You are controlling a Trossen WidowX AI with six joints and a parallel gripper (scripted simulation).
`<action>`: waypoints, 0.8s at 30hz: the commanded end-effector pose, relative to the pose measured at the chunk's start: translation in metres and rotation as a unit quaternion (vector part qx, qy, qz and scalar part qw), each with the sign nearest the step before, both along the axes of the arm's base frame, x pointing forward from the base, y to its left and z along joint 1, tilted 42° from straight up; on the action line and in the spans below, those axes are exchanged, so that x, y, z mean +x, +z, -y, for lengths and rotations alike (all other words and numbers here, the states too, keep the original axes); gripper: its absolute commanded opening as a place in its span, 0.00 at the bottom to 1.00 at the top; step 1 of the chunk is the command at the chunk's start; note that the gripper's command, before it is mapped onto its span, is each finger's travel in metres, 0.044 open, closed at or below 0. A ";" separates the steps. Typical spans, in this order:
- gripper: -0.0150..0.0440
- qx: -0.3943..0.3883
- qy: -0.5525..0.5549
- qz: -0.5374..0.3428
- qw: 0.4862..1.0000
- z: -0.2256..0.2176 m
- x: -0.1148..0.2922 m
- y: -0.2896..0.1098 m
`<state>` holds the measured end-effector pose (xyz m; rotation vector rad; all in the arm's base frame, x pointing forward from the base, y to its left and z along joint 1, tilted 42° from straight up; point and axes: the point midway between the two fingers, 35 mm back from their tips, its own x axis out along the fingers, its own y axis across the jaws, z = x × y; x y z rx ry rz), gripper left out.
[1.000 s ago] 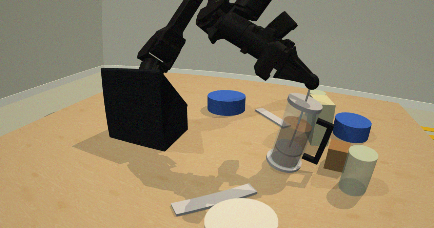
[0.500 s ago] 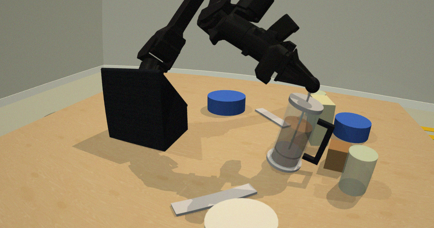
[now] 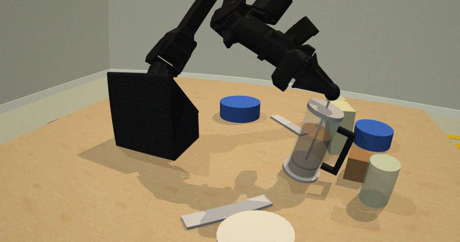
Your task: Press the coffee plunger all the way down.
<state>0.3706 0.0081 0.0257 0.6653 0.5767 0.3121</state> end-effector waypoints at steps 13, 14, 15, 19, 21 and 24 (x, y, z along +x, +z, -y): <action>0.46 0.001 0.001 -0.001 1.000 0.000 0.002 -0.001; 0.46 0.001 0.001 -0.001 1.000 0.000 0.002 -0.001; 0.46 0.001 0.001 -0.001 1.000 0.000 0.002 -0.001; 0.46 0.001 0.001 -0.001 1.000 0.000 0.002 -0.001; 0.51 0.001 0.001 -0.001 1.000 0.000 0.002 -0.001; 0.64 0.001 0.001 -0.001 1.000 0.000 0.002 -0.001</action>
